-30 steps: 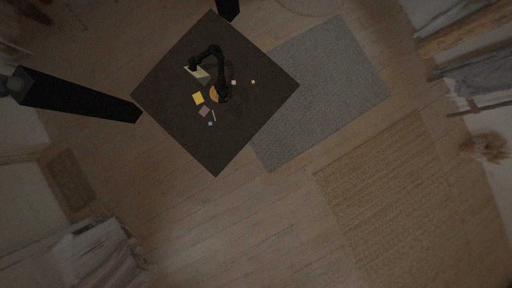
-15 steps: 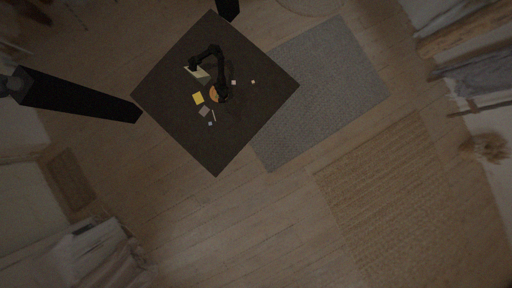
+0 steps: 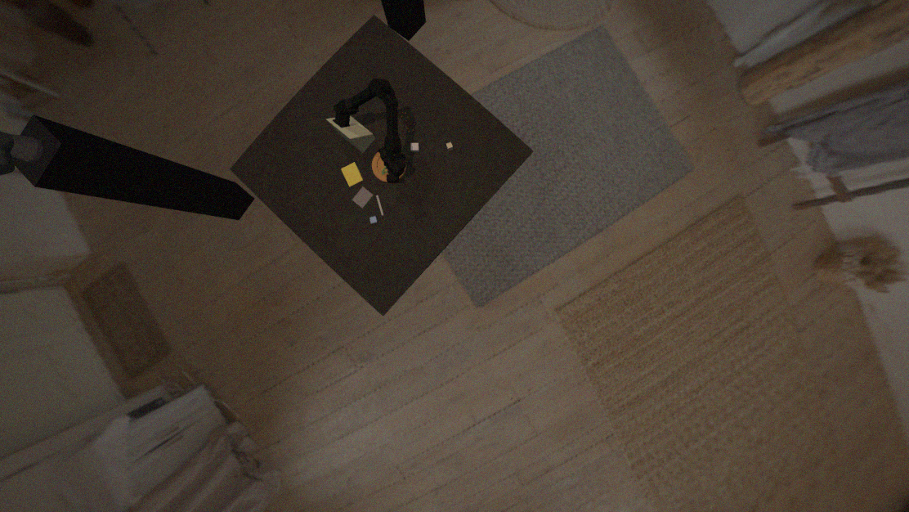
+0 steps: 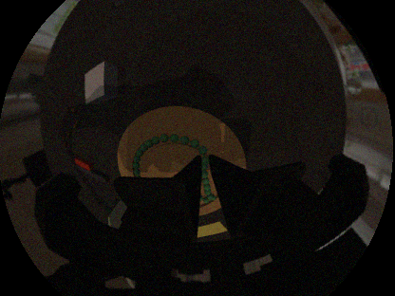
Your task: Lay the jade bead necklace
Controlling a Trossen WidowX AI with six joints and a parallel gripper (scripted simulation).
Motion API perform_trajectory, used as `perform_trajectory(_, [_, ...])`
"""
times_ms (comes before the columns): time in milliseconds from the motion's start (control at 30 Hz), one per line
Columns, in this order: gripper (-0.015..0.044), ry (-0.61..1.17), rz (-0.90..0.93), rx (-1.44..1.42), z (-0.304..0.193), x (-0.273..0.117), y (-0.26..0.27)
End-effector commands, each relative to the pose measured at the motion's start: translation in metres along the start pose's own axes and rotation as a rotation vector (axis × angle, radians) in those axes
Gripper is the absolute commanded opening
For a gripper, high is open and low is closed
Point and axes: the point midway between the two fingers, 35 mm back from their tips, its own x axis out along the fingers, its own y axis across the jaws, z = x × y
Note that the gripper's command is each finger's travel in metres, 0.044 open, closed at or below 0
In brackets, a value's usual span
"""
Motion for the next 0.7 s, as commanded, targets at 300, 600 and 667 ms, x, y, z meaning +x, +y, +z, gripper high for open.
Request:
perform_trajectory(300, [0.0, -0.003, 0.0, -0.006, 0.0036, 0.0065, -0.008])
perform_trajectory(600, [0.0157, -0.002, -0.004, -0.015, 0.0048, 0.0042, -0.0074])
perform_trajectory(667, [0.021, -0.002, -0.004, -0.015, 0.0048, 0.0042, -0.0074])
